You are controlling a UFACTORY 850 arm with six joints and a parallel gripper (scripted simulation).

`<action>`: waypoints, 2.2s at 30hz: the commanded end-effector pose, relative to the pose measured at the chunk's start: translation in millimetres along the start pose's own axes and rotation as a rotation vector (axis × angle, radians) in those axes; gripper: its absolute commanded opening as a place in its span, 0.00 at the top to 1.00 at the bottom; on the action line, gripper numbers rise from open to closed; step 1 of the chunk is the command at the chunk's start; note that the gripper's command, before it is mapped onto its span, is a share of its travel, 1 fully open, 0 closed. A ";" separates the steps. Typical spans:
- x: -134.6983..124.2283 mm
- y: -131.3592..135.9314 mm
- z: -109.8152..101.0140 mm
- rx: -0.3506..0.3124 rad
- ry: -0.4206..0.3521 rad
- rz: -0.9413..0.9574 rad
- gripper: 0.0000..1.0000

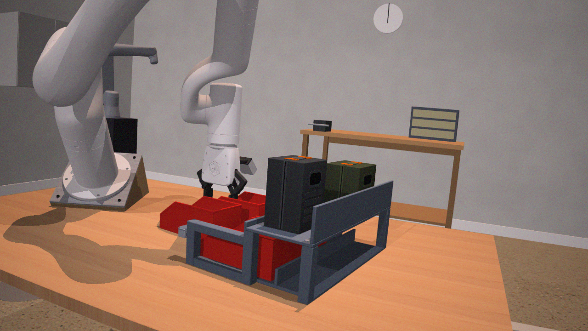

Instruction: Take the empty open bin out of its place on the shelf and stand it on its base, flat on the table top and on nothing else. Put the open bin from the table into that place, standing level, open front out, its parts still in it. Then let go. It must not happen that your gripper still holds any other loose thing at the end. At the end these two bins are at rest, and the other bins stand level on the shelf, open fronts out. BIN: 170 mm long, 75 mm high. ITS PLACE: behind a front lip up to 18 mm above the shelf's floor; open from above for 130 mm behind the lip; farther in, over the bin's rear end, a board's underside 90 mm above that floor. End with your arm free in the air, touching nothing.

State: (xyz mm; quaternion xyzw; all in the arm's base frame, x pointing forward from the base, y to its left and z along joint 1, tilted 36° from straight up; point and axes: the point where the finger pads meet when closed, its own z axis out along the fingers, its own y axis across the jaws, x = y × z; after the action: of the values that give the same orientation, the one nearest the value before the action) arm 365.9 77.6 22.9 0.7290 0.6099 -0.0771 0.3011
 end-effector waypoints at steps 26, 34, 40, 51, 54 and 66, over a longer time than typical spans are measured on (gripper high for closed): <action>0.4 0.4 -52.6 -0.001 0.001 0.000 0.05; 0.4 0.4 -64.9 -0.001 0.001 0.000 0.05; 0.3 0.4 -73.4 -0.001 0.001 0.000 0.05; 0.3 0.4 -78.1 -0.001 0.001 0.000 0.05; 0.3 0.4 -78.1 -0.001 0.001 0.000 0.05; 0.3 0.4 -78.1 -0.001 0.001 0.000 1.00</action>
State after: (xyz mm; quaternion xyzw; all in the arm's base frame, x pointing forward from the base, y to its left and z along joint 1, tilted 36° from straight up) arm 346.0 119.0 85.6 0.7290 0.6099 -0.0772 0.3011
